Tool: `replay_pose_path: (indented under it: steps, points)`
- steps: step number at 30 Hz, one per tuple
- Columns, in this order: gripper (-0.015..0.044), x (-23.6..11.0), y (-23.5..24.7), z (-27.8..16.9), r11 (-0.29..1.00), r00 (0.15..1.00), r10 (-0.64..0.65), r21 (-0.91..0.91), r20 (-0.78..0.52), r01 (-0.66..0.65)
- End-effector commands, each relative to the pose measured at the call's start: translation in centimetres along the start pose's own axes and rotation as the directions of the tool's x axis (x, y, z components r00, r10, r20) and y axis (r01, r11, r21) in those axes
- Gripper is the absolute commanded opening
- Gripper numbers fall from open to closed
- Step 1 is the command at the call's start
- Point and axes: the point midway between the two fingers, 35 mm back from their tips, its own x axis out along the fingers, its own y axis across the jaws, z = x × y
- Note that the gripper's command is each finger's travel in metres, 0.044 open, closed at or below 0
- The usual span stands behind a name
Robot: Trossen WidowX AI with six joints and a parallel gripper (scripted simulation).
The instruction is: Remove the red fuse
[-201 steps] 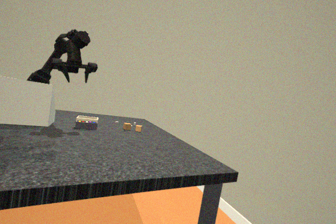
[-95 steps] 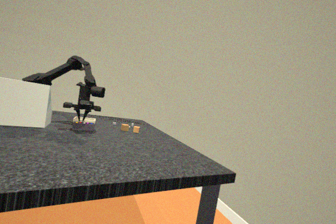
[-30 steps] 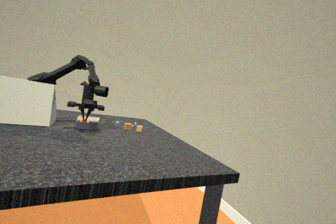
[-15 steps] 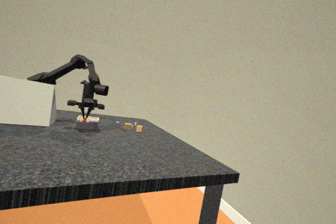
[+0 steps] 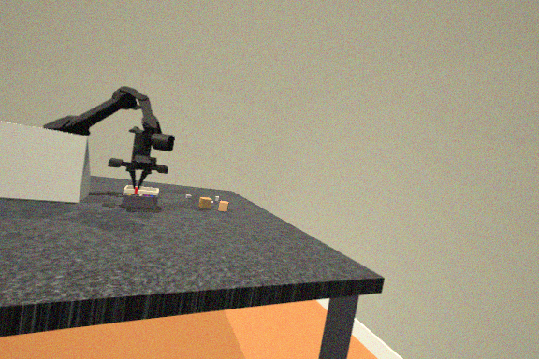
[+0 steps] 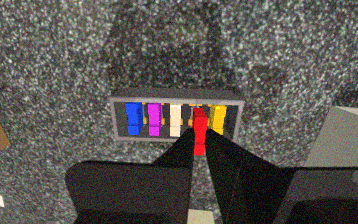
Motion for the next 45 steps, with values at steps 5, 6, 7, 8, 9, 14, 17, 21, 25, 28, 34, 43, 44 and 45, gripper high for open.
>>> replay_pose_path:
  steps: [5,6,7,8,9,14,17,21,25,28,34,43,44,45]
  points:
    - [0.0000,-0.4,0.0,0.0,1.000,1.000,-0.001,-0.003,0.002,0.001]
    - [0.0000,-0.5,0.0,0.0,1.000,1.000,-0.001,-0.003,0.002,0.001]
    - [0.0000,-0.5,0.0,0.0,1.000,1.000,-0.001,-0.003,0.002,0.001]
    - [0.0000,-0.6,0.0,0.0,1.000,1.000,-0.001,-0.003,0.002,0.001]
    - [0.0000,-0.6,0.0,0.0,1.000,1.000,-0.001,-0.003,0.002,0.001]
    - [0.0000,-0.9,0.0,0.0,1.000,1.000,-0.001,-0.003,0.002,0.001]
    - [0.0000,-1.0,0.0,0.0,1.000,1.000,-0.001,-0.003,0.001,0.001]
    - [0.0000,-1.2,0.0,0.0,1.000,1.000,-0.001,-0.003,0.001,0.001]
    - [0.0000,-1.9,0.0,0.0,1.000,1.000,-0.001,-0.003,0.002,0.001]
    - [0.0000,-2.4,0.0,0.0,1.000,1.000,-0.001,-0.003,0.002,0.001]
    - [0.0000,-3.3,0.0,0.0,1.000,1.000,-0.001,-0.003,0.002,0.001]
    - [0.0000,-3.6,1.4,-2.5,1.000,1.000,-0.002,0.000,0.019,0.002]
    - [0.0000,-3.6,1.7,-3.1,1.000,1.000,-0.002,0.001,0.022,0.002]
    - [0.0000,-3.7,1.9,-3.7,1.000,1.000,-0.002,0.001,0.025,0.002]
